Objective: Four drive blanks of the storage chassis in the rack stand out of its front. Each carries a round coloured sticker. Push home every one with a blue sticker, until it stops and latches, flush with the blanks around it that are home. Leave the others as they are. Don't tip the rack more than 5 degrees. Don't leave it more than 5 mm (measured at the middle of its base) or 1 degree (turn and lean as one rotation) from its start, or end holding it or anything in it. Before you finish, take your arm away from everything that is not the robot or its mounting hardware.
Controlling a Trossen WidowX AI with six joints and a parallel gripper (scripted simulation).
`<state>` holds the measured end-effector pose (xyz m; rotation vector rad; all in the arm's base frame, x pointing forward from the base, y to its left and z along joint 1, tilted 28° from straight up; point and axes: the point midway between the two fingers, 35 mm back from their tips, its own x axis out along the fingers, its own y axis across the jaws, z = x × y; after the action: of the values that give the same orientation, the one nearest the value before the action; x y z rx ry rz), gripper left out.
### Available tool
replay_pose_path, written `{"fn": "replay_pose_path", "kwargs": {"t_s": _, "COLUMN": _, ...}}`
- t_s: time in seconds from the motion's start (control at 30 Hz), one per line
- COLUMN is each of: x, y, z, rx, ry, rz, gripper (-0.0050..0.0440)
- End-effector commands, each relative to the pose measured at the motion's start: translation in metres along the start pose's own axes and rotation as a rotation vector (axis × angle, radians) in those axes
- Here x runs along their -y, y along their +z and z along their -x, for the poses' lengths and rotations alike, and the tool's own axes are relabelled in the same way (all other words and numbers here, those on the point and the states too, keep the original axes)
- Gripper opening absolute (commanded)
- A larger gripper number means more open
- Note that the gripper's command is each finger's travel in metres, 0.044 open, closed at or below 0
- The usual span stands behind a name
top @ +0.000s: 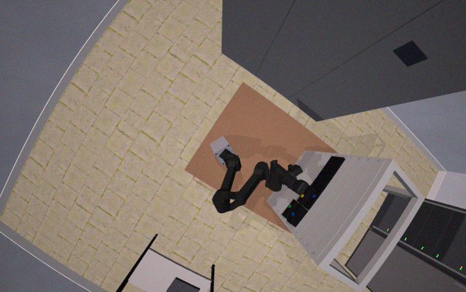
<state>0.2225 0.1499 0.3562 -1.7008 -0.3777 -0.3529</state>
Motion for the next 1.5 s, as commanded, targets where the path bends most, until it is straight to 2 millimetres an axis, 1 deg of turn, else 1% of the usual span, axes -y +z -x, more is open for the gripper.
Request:
{"fn": "replay_pose_path", "kwargs": {"t_s": 0.0, "x": 0.004, "y": -0.003, "z": 0.004, "rx": -0.013, "ry": -0.008, "rz": -0.011, "gripper": 0.0000}}
{"fn": "replay_pose_path", "kwargs": {"t_s": 0.33, "x": 0.004, "y": -0.006, "z": 0.005, "rx": -0.013, "ry": -0.008, "rz": -0.011, "gripper": 0.0000}}
{"fn": "replay_pose_path", "kwargs": {"t_s": 0.63, "x": 0.003, "y": -0.020, "z": 0.006, "rx": -0.013, "ry": -0.008, "rz": -0.011, "gripper": 0.0000}}
{"fn": "replay_pose_path", "kwargs": {"t_s": 0.7, "x": 0.003, "y": -0.020, "z": 0.006, "rx": -0.013, "ry": -0.008, "rz": -0.011, "gripper": 0.0000}}
{"fn": "replay_pose_path", "kwargs": {"t_s": 0.93, "x": 0.001, "y": -0.039, "z": 0.008, "rx": -0.013, "ry": -0.008, "rz": -0.011, "gripper": 0.0000}}
{"fn": "replay_pose_path", "kwargs": {"t_s": 1.2, "x": -0.002, "y": -0.067, "z": 0.010, "rx": -0.013, "ry": -0.008, "rz": -0.011, "gripper": 0.0000}}
{"fn": "replay_pose_path", "kwargs": {"t_s": 1.27, "x": -0.002, "y": -0.067, "z": 0.010, "rx": -0.013, "ry": -0.008, "rz": -0.011, "gripper": 0.0000}}
{"fn": "replay_pose_path", "kwargs": {"t_s": 1.47, "x": -0.004, "y": -0.086, "z": 0.012, "rx": -0.013, "ry": -0.008, "rz": -0.011, "gripper": 0.0000}}
